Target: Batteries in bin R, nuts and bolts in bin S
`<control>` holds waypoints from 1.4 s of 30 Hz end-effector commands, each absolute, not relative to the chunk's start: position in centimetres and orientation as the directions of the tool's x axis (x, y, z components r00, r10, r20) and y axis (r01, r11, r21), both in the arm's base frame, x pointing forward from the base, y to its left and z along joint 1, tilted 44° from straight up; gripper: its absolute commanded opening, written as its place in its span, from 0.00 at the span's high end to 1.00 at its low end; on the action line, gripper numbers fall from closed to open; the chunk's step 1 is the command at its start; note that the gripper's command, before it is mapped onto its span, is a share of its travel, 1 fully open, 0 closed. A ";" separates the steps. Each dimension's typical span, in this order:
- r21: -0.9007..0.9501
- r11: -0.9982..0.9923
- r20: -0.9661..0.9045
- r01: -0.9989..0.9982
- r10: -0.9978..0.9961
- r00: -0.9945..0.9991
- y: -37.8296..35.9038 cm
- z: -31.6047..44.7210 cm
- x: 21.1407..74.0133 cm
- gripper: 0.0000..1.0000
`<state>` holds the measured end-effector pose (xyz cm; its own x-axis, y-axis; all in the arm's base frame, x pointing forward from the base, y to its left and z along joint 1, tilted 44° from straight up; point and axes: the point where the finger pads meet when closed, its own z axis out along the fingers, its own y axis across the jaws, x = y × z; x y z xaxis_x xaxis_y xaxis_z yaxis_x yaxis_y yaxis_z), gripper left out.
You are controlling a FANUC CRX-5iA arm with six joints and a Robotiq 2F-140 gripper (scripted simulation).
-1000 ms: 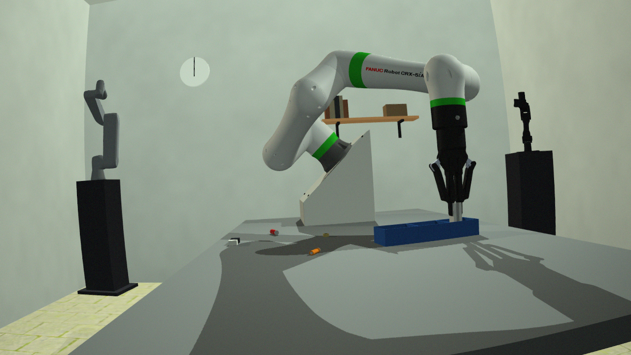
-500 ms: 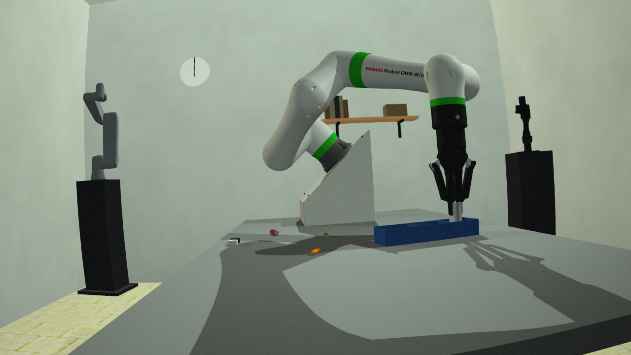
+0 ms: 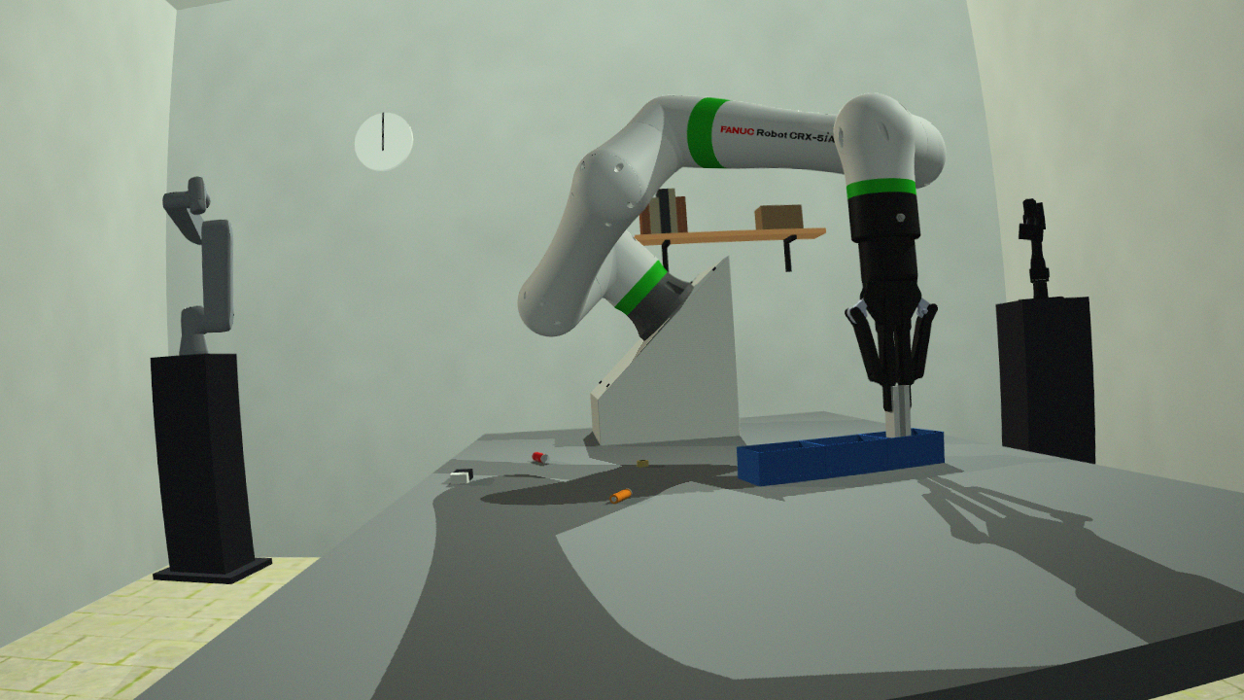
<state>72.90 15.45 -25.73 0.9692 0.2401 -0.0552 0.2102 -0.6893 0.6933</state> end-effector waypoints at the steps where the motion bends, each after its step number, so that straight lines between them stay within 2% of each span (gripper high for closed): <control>1: 0.693 -0.689 -0.055 0.210 0.240 0.969 15.8 -25.4 72.8 0.85; 17: 0.693 -0.689 -0.055 0.210 0.240 0.969 17.9 -23.2 72.5 0.85; 33: 0.693 -0.689 -0.055 0.210 0.240 0.969 25.8 -14.8 71.0 0.85; 42: 0.693 -0.689 -0.055 0.210 0.240 0.969 25.9 -14.8 70.9 0.85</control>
